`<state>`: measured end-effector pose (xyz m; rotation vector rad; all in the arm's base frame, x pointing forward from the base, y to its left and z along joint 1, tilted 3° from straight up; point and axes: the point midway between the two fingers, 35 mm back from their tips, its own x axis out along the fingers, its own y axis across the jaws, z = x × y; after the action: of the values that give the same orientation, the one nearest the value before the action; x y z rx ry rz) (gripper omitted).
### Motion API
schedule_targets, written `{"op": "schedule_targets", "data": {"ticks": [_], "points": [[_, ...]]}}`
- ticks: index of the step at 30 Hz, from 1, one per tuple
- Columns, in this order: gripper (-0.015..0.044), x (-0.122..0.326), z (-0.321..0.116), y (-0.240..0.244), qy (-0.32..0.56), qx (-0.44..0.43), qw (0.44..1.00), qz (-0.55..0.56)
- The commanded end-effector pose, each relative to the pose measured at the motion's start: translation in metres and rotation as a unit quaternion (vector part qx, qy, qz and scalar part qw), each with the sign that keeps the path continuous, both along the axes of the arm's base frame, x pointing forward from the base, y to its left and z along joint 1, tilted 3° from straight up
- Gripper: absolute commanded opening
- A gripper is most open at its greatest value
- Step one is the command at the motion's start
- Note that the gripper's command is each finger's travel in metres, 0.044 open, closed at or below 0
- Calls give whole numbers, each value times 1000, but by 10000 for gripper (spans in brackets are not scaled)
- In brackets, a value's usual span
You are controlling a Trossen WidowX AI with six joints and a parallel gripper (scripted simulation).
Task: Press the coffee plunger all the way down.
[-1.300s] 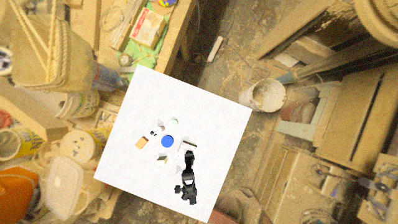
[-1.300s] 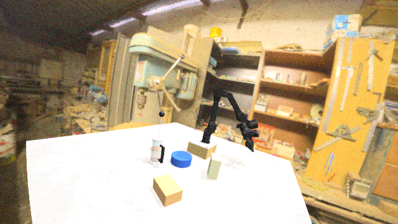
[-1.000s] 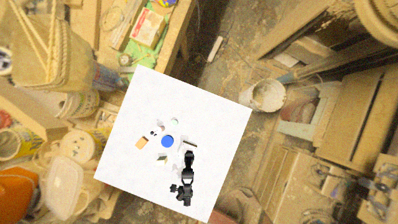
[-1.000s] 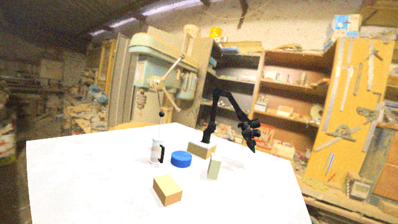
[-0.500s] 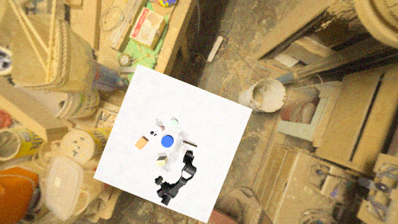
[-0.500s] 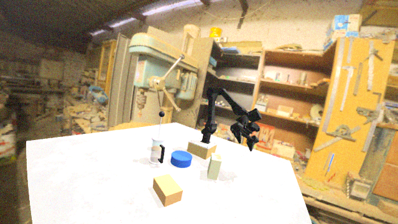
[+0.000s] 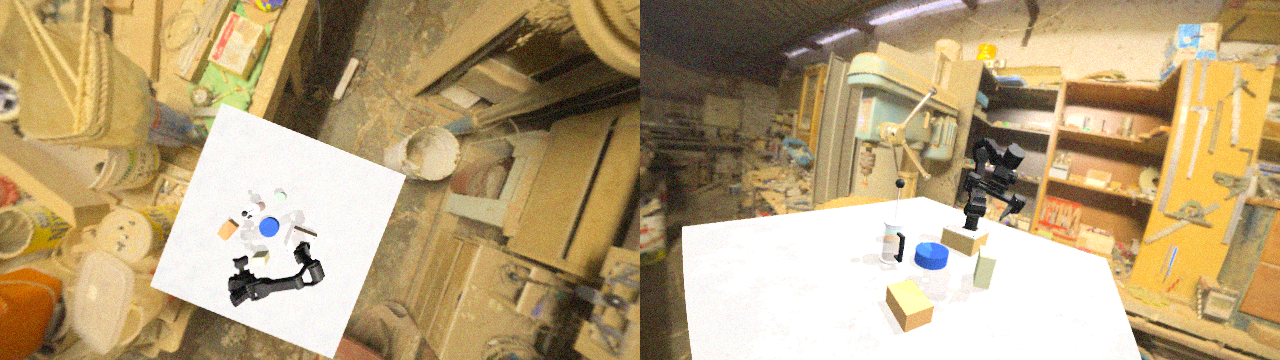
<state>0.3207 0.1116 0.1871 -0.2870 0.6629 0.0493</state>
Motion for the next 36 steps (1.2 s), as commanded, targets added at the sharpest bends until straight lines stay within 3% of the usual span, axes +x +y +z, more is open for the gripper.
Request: {"op": "schedule_targets", "data": {"ticks": [1, 9, 17, 22, 29, 36], "points": [[440, 14, 21, -53, -12, 26, 998, -62], [440, 14, 59, -160, -43, 66, 980, -185], [440, -24, 97, -252, -85, 88, 948, -294], [440, -28, 90, -259, -89, 89, 945, -303], [440, -30, 40, -259, -89, 89, 945, -302], [440, -28, 39, -259, -89, 89, 945, -301]]}}
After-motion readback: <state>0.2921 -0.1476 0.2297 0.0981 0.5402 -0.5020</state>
